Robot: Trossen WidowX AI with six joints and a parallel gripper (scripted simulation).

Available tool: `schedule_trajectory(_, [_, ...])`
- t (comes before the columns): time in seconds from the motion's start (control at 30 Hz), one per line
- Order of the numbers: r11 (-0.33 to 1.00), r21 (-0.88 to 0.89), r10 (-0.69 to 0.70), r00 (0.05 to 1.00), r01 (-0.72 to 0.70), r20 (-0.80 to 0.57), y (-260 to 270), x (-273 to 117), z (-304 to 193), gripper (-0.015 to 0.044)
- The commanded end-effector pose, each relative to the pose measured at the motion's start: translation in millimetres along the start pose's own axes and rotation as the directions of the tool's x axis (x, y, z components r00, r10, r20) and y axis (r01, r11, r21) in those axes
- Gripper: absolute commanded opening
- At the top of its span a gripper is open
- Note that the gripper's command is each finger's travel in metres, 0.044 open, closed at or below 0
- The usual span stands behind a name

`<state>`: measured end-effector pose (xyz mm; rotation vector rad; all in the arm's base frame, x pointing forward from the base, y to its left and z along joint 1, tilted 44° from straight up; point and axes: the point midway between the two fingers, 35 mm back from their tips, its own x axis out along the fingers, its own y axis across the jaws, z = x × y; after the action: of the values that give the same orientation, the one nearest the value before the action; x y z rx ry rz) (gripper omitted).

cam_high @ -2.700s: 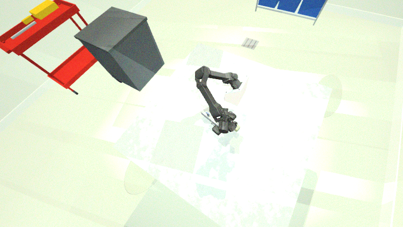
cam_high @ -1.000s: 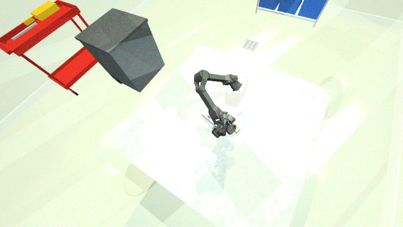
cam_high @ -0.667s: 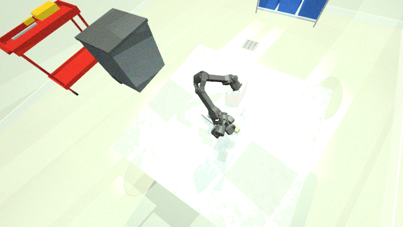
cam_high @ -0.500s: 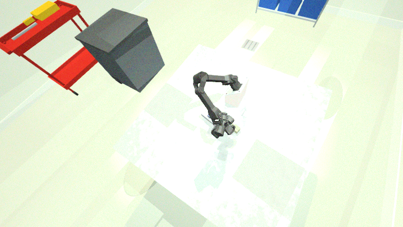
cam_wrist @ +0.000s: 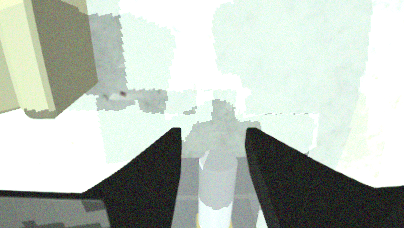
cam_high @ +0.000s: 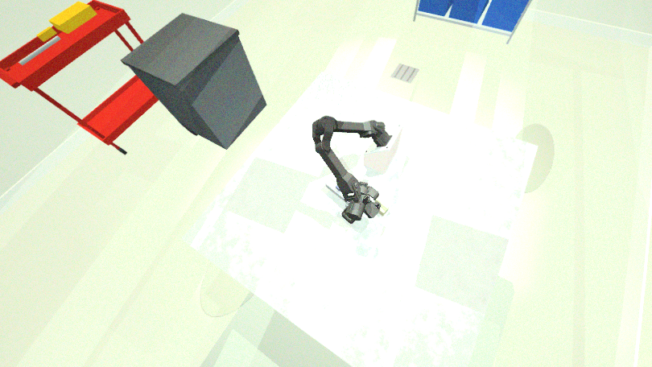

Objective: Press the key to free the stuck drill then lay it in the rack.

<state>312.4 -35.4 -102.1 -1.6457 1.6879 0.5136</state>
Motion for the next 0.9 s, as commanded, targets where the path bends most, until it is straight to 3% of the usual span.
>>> schedule_trajectory(0.0, [1.000, 0.001, 0.000, 1.000, 0.000, 0.000, -0.2, -0.2, -0.2, 0.0046])
schedule_trajectory(0.13, [1.000, 0.001, 0.000, 1.000, 0.000, 0.000, -0.2, -0.2, -0.2, 0.0000])
schedule_trajectory(0.87, [1.000, -0.010, 0.001, 1.000, -0.001, -0.003, 1.1, -1.2, 21.4, 0.0000])
